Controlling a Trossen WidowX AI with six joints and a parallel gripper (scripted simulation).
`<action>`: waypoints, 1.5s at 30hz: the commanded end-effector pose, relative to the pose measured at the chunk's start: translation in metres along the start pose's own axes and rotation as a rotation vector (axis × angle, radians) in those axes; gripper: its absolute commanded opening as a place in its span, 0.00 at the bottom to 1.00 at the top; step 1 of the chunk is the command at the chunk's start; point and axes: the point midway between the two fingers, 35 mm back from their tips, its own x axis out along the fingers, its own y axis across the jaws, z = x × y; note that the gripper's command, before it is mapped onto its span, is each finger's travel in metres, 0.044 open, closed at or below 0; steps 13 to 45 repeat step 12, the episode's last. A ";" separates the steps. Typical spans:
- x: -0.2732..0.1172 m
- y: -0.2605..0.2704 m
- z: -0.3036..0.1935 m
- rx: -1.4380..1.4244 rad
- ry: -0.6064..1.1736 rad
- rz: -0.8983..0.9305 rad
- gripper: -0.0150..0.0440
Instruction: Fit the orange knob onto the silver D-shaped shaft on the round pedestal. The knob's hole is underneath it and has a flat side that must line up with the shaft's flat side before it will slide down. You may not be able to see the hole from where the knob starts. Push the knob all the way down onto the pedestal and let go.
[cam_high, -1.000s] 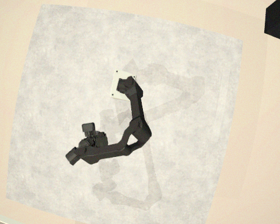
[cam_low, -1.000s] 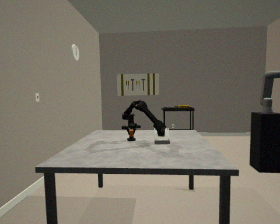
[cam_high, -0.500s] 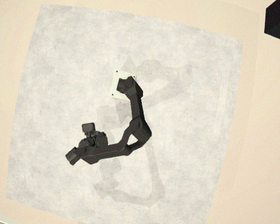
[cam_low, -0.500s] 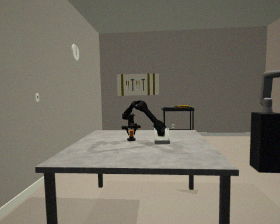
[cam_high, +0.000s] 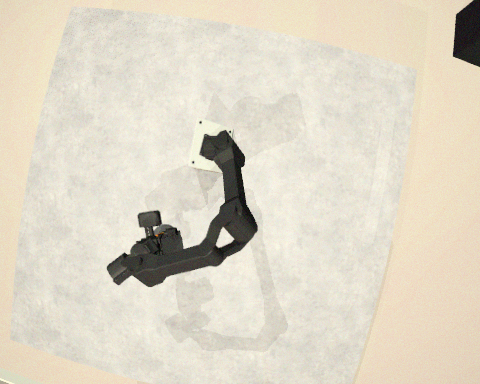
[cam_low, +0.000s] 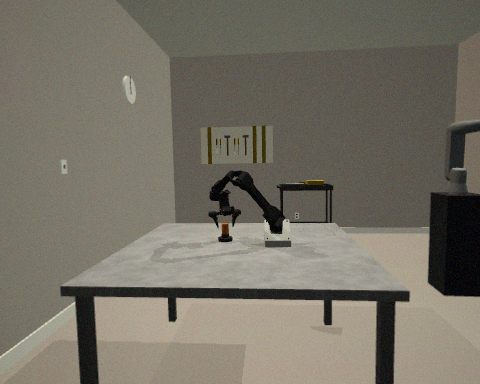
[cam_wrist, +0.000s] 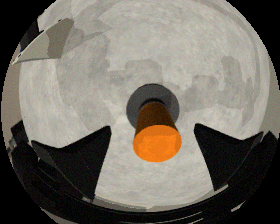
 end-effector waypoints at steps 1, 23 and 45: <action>-0.058 0.001 -0.002 -0.006 0.029 -0.020 1.00; -0.069 0.001 -0.003 -0.006 0.028 -0.020 1.00; -0.069 0.001 -0.003 -0.006 0.028 -0.020 1.00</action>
